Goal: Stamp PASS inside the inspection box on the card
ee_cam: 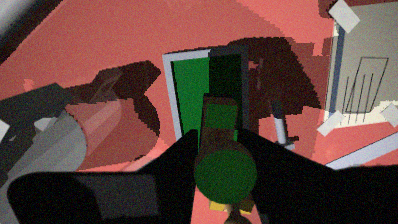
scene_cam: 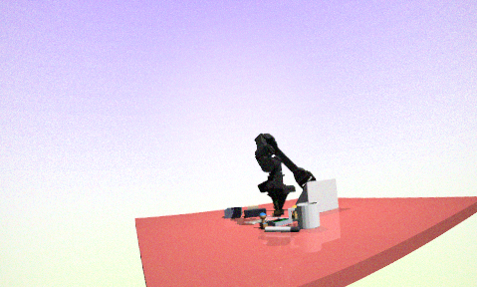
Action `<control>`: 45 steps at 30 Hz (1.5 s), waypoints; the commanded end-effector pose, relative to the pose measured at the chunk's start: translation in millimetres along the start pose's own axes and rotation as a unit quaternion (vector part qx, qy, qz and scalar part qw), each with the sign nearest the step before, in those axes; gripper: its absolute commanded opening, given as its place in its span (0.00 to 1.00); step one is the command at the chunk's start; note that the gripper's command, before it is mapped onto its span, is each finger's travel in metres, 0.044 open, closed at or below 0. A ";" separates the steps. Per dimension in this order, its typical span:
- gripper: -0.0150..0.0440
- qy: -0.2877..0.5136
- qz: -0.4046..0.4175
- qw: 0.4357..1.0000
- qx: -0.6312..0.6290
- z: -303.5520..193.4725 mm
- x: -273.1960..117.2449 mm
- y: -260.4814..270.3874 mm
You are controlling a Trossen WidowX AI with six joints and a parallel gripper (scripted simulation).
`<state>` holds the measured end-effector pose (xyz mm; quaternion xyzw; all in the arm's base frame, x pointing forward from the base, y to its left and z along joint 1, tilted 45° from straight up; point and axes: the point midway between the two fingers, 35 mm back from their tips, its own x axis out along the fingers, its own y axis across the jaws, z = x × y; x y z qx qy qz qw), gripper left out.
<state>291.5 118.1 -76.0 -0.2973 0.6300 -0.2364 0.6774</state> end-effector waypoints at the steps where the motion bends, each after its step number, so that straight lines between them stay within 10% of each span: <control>1: 0.25 -0.002 0.003 1.000 0.004 1.4 -7.5 1.5; 20: 0.25 -0.002 0.004 1.000 0.002 1.6 -34.5 -2.9; 45: 0.25 -0.002 -0.001 0.999 -0.036 14.9 -33.0 -133.1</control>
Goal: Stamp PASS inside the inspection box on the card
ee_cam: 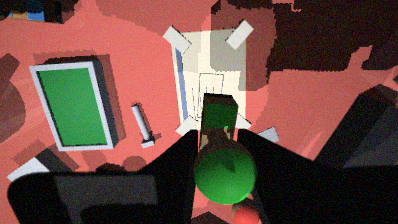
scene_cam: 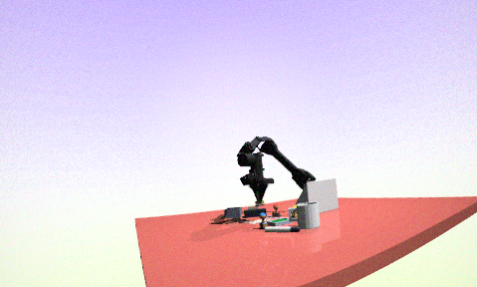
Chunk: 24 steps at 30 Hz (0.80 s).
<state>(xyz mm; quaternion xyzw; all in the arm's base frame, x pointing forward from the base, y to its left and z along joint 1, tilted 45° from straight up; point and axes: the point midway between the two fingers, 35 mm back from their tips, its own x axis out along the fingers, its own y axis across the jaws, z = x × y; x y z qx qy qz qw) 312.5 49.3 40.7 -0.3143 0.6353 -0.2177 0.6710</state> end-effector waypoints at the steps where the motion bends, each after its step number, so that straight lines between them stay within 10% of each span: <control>1: 0.25 0.000 -0.002 1.000 -0.010 -2.3 0.8 -1.1; 24: 0.25 0.000 -0.002 1.000 -0.010 -1.0 16.0 -0.6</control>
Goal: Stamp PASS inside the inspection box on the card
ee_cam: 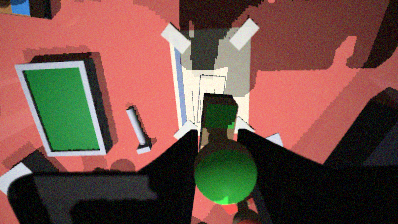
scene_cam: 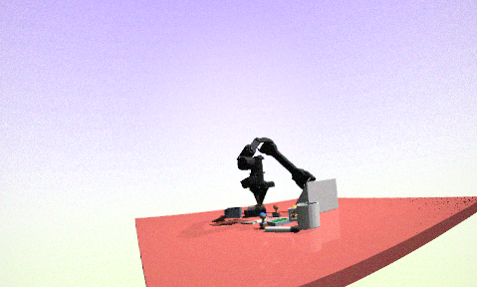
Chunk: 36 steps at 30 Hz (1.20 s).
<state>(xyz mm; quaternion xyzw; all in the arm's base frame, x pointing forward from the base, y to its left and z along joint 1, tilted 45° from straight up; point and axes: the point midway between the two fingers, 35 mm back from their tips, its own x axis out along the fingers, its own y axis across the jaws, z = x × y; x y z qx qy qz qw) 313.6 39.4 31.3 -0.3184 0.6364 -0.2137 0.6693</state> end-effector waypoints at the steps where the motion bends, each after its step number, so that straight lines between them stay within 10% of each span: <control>1: 0.25 0.000 -0.002 1.000 -0.004 -0.6 2.9 0.0; 36: 0.25 -0.001 -0.002 1.000 -0.005 -0.3 26.2 -0.1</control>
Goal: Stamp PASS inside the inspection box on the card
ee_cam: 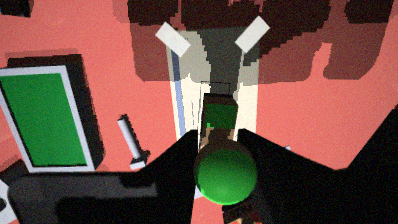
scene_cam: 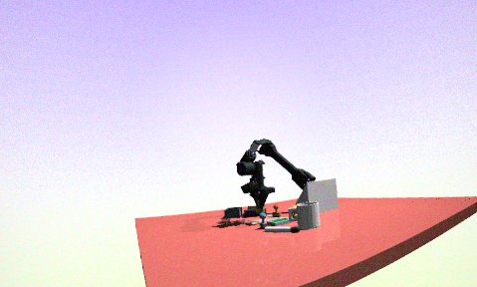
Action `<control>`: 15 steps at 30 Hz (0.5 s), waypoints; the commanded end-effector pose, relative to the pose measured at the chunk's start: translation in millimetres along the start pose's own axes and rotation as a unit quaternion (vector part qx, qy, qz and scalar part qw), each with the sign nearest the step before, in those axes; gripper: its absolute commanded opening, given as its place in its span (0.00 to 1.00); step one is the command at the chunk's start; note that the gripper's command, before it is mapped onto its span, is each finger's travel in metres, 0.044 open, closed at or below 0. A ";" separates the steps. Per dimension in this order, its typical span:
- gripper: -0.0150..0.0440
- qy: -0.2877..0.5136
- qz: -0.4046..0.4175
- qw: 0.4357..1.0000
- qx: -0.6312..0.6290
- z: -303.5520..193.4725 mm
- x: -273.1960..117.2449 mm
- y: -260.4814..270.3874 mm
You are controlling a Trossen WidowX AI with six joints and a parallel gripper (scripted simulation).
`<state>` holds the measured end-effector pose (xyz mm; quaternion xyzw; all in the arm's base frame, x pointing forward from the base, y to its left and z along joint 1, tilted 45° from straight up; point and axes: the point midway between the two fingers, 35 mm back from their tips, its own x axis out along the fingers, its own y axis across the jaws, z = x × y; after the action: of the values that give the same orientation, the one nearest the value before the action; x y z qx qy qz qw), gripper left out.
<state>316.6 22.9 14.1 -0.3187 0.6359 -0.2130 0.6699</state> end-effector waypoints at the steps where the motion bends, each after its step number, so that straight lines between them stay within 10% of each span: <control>1: 0.25 0.000 -0.002 1.000 -0.004 -1.0 2.8 -0.1; 15: 0.25 0.000 -0.002 1.000 -0.004 -1.4 12.0 -0.4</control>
<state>317.3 15.8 7.2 -0.3191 0.6356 -0.2130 0.6700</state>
